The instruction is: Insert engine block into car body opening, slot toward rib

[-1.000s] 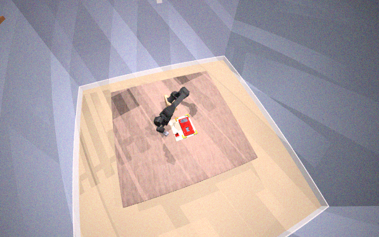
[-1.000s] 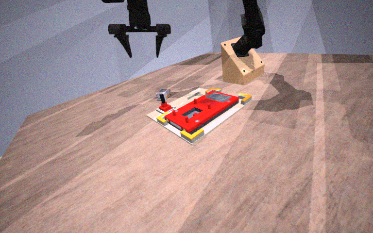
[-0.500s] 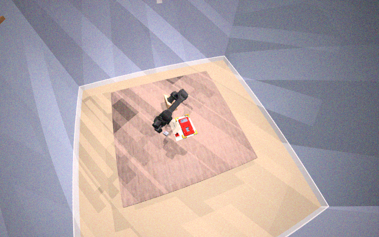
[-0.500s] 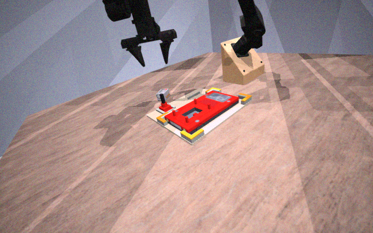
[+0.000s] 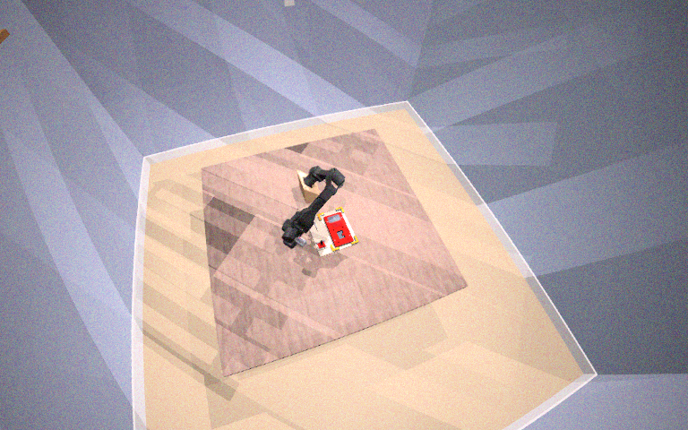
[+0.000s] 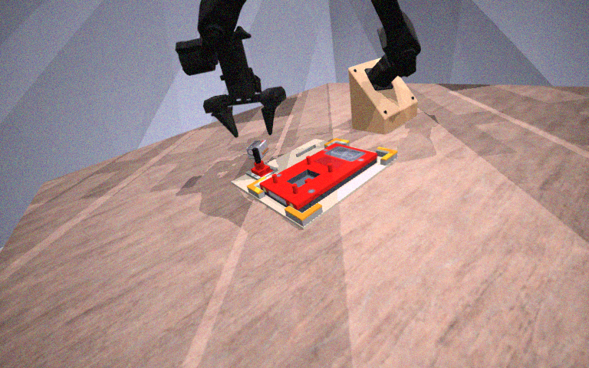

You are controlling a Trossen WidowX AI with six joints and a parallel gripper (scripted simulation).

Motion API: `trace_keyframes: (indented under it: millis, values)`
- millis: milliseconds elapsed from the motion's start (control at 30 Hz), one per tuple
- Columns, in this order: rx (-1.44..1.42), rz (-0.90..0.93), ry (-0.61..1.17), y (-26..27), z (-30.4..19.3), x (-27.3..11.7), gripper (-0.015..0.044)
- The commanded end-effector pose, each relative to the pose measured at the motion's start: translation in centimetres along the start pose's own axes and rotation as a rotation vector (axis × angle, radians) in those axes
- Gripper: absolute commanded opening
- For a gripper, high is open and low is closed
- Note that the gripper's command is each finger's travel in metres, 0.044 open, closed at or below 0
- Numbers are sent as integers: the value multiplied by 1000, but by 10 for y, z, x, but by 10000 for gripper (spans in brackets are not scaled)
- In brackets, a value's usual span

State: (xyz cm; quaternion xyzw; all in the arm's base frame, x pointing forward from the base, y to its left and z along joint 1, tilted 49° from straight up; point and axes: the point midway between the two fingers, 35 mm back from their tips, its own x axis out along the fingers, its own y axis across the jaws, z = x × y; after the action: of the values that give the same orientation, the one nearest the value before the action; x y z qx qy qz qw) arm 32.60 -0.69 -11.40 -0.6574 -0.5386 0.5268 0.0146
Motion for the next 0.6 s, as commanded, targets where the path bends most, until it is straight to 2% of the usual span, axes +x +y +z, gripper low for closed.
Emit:
trace_keyframes:
  millis: [0,567]
  values:
    - [9,-10,3,-2,1,7,440]
    - [9,-11,4,-2,0,33,440]
